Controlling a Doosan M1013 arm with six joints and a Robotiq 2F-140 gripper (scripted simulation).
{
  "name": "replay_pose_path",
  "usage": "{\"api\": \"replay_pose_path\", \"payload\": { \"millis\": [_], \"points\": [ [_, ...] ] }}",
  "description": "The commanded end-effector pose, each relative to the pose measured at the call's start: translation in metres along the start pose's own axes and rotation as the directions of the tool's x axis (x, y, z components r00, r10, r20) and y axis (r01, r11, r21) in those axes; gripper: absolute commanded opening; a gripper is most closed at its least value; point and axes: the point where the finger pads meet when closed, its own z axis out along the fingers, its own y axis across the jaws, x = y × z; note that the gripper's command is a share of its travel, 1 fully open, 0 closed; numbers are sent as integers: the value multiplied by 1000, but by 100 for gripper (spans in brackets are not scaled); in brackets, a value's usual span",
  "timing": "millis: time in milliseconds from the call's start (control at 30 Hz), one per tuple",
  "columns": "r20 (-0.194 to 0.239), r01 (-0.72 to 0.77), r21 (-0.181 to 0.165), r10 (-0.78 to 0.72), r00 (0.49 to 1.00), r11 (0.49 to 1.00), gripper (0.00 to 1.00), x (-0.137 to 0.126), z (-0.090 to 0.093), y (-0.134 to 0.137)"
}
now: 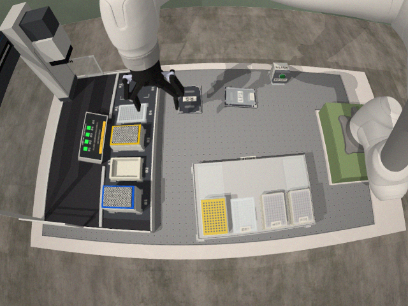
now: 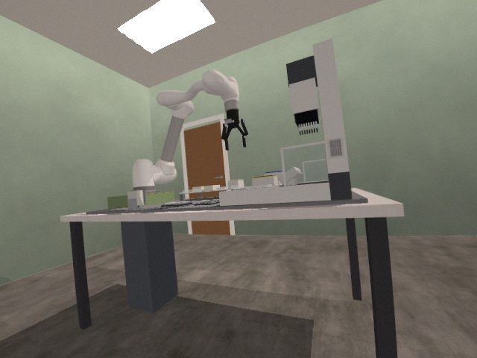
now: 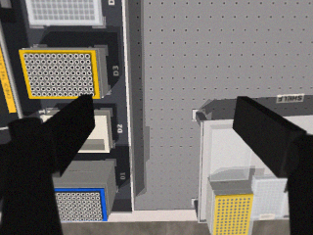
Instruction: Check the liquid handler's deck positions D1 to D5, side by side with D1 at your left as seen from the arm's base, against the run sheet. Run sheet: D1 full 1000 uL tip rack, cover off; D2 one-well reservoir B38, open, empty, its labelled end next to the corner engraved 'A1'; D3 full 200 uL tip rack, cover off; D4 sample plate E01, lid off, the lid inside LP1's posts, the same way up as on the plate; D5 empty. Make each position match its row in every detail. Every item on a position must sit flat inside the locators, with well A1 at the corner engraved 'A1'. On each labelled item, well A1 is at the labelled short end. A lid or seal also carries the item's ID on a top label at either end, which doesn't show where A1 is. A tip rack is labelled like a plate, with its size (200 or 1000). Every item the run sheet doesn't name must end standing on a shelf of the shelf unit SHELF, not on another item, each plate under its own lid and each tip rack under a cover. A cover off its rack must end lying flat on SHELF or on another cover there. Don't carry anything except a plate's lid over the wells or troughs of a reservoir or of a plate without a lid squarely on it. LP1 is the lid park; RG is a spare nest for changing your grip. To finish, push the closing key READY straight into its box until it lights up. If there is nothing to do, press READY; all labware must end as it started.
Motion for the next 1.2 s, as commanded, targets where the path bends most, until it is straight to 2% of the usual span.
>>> {"api": "replay_pose_path", "payload": {
  "millis": [0, 67, 400, 500, 967, 1033, 1167],
  "points": [
    [-1, -48, 2, 48, 999, 999, 79, 0, -6, 0],
    [-1, -88, 2, 88, 996, 996, 79, 0, -13, 0],
    [0, -284, 2, 284, 959, 959, 79, 0, -13, 0],
    [0, -303, 2, 303, 953, 953, 79, 0, -13, 0],
    [0, -555, 2, 555, 832, 832, 79, 0, -13, 0],
    [0, -555, 2, 555, 832, 832, 79, 0, -13, 0],
    [0, -620, 2, 620, 785, 785, 79, 0, -13, 0]
  ]
}}
